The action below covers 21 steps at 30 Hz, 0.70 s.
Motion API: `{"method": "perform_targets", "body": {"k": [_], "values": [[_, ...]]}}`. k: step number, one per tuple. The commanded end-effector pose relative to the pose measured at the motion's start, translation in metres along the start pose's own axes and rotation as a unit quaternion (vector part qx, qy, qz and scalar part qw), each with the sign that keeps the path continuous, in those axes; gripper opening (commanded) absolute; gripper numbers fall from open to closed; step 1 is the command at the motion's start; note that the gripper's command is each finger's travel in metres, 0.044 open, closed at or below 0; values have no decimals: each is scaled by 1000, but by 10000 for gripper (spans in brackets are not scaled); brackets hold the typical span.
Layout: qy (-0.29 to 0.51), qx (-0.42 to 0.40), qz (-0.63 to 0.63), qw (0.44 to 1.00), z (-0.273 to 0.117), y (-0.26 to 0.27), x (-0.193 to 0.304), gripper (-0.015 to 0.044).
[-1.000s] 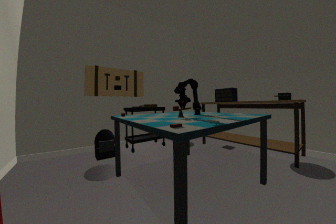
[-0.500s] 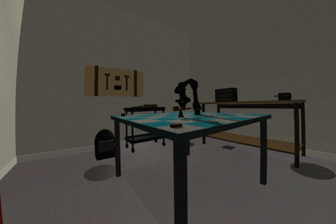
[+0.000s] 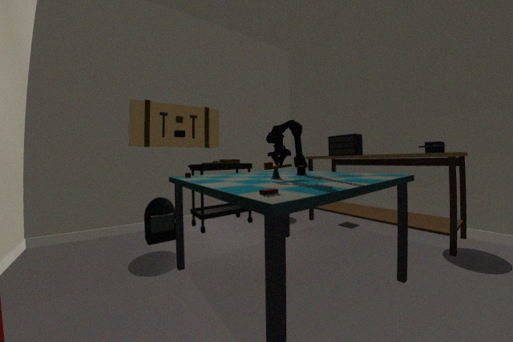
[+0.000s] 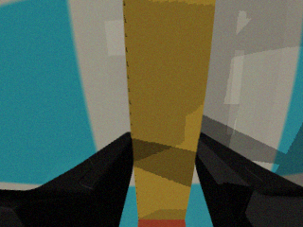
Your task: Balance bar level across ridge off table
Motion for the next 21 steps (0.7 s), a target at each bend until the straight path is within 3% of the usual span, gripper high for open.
{"method": "perform_targets", "body": {"k": [1,21], "values": [[0,1,-2,1000,1,0,0,0],[0,1,-2,1000,3,0,0,0]]}}
Point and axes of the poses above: the point midway between the two fingers, 35 mm back from their tips, its own z axis out along the fingers, its own y axis across the jaws, x = y × z, the point moved 9 cm from there along -z, back along the fingers, and after that the axes turned 13 degrees about -z, right-handed, at the moved point
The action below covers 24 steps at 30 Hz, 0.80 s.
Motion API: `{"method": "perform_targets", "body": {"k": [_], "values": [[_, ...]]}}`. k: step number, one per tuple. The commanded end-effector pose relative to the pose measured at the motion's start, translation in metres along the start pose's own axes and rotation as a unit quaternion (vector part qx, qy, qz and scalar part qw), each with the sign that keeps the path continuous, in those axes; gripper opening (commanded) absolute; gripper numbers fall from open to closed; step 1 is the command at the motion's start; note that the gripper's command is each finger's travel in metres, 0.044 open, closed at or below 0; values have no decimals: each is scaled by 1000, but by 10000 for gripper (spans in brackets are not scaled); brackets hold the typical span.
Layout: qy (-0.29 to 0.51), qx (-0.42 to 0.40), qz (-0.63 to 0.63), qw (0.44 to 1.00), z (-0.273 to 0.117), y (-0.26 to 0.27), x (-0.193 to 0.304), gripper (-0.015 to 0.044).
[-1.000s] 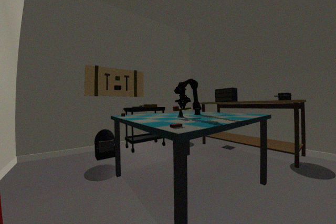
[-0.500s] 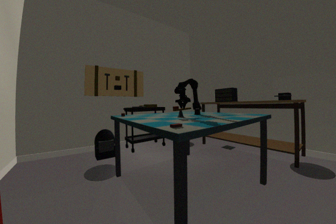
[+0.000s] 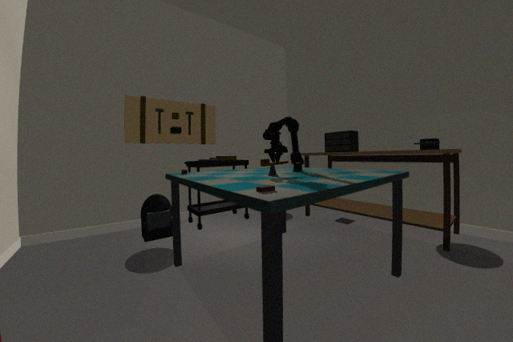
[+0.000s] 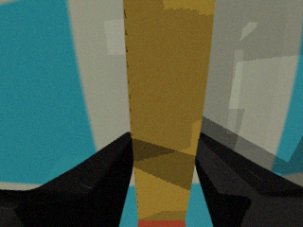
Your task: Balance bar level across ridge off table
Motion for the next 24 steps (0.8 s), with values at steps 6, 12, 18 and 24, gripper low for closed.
{"method": "perform_targets", "body": {"k": [6,12,18,24], "values": [[-1,0,-2,1000,2,0,-1,0],[-1,0,-2,1000,3,0,-1,0],[-1,0,-2,1000,3,0,-1,0],[-1,0,-2,1000,4,0,-1,0]]}}
Point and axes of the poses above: the point midway between the two fingers, 35 mm back from their tips, its own z axis out along the fingers, its own y axis across the jaws, x = y × z, the point moved 9 cm from there along -z, back along the fingers, and after that the axes turned 13 degrees about -z, right-handed, at the moved point
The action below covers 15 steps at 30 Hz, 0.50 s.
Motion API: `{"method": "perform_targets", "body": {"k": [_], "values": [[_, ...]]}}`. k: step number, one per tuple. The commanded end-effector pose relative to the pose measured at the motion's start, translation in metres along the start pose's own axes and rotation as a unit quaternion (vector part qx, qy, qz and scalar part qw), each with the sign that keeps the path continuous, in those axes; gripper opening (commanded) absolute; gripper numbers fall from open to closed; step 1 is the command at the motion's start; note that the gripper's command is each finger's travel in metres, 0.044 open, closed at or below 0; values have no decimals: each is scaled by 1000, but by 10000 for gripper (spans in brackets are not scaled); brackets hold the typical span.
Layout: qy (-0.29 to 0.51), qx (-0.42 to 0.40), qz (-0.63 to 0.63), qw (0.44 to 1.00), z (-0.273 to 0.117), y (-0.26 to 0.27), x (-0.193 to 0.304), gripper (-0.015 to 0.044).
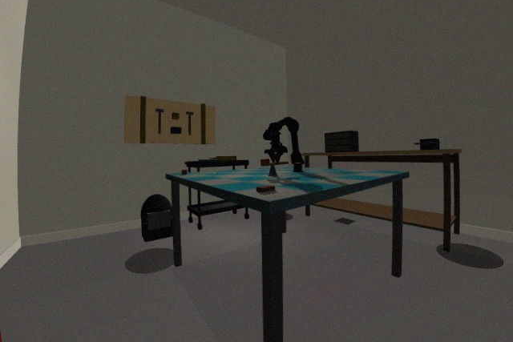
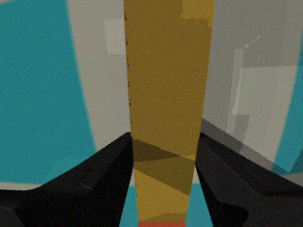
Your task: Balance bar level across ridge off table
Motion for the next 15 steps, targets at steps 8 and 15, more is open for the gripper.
{"method": "perform_targets", "body": {"k": [8,15], "values": [[-2,0,-1,1000,3,0,-1,0],[-2,0,-1,1000,4,0,-1,0]]}}
Point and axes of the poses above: the point midway between the two fingers, 35 mm back from their tips, its own z axis out along the fingers, its own y axis across the jaws, x = y × z, the point moved 9 cm from there along -z, back along the fingers, and after that the axes turned 13 degrees about -z, right-handed, at the moved point
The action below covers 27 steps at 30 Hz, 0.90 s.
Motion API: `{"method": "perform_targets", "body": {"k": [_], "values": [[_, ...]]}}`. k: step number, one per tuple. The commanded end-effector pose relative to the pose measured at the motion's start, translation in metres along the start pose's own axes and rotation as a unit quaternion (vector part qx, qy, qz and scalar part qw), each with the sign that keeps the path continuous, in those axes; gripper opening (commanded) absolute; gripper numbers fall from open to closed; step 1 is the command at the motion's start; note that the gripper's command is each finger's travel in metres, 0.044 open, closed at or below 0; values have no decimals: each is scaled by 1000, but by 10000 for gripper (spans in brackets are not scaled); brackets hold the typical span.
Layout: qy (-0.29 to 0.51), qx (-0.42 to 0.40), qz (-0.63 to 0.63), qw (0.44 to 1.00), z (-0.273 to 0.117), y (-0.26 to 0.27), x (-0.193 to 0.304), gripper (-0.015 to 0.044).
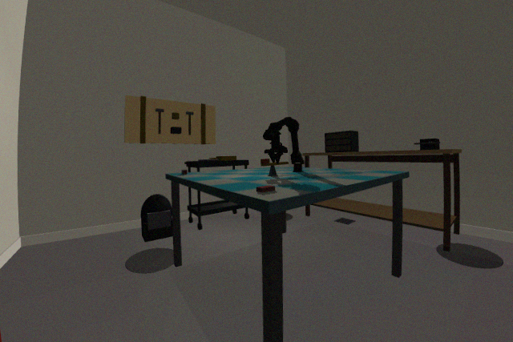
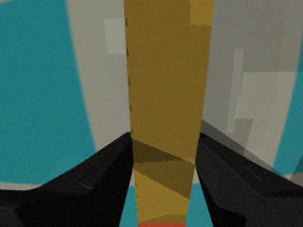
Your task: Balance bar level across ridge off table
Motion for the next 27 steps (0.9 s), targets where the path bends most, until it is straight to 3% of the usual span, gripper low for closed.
{"method": "perform_targets", "body": {"k": [1,27], "values": [[-3,0,-2,1000,3,0,-1,0],[-3,0,-2,1000,1,0,-1,0]]}}
Point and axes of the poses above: the point midway between the two fingers, 35 mm back from their tips, its own z axis out along the fingers, its own y axis across the jaws, x = y × z, the point moved 9 cm from there along -z, back along the fingers, and after that the axes turned 13 degrees about -z, right-handed, at the moved point
